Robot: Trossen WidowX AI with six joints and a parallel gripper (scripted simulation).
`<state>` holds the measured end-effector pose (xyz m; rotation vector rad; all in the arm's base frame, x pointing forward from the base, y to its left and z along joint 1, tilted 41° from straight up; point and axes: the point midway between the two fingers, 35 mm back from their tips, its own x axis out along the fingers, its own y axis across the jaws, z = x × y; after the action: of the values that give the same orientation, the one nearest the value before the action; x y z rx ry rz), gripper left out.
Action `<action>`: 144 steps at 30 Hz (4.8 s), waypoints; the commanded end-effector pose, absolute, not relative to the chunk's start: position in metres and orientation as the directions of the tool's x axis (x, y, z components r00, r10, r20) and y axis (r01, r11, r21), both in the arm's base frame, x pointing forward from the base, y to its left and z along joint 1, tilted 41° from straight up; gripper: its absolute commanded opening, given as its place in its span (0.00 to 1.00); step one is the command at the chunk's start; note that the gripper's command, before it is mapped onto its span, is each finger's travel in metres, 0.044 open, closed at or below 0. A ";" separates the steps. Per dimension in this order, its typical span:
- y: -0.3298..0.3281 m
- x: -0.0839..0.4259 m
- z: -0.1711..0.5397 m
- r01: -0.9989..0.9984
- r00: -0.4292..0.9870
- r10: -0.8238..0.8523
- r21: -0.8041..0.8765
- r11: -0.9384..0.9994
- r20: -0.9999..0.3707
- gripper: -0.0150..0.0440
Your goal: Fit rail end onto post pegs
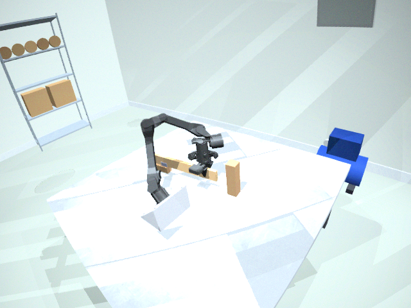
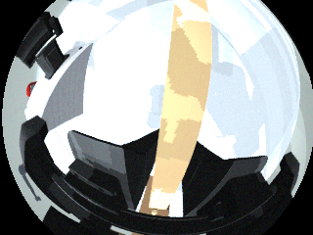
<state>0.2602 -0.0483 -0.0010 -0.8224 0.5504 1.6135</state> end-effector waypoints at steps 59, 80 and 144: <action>-0.062 0.266 -0.009 -0.975 -0.064 0.639 -0.088 -0.204 -0.766 0.25; -0.067 0.267 -0.012 -0.975 -0.064 0.639 -0.088 -0.204 -0.766 0.25; -0.081 0.271 -0.024 -0.975 -0.064 0.638 -0.089 -0.204 -0.767 0.25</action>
<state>0.2680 -0.0758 -0.0243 -0.8166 0.5530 1.6199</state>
